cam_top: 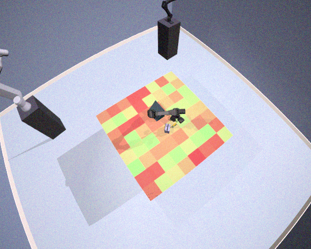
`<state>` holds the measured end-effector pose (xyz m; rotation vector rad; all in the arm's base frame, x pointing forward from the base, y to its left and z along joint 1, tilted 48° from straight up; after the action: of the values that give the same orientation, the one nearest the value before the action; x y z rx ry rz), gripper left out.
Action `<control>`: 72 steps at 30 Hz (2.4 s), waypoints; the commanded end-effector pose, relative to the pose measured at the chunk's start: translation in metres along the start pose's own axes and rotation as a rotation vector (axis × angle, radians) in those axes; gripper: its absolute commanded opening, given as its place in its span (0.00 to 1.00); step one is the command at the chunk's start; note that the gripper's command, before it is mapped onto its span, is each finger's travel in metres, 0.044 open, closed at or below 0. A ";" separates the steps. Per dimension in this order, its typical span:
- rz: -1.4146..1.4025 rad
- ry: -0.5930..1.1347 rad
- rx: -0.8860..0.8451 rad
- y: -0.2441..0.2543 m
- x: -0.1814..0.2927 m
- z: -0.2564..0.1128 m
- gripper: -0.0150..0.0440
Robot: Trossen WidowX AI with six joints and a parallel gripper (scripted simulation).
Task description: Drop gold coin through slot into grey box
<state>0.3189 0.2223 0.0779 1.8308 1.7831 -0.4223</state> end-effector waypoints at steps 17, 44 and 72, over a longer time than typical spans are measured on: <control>-0.115 -0.197 0.208 -0.019 -0.026 0.083 0.53; -0.115 -0.198 0.207 -0.026 -0.036 0.128 0.53; -0.114 -0.200 0.207 -0.032 -0.043 0.152 0.25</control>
<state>0.3067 0.0987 -0.0245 1.7605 1.7621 -0.8319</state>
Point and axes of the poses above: the point midway between the two fingers, 35 mm back from their tips, its own z axis out along the fingers, its own y axis across the jaws, x = y × z, the point moved 7 cm from there along -z, back along the fingers, and after that the axes turned 2 degrees about -z, right-handed, at the moved point
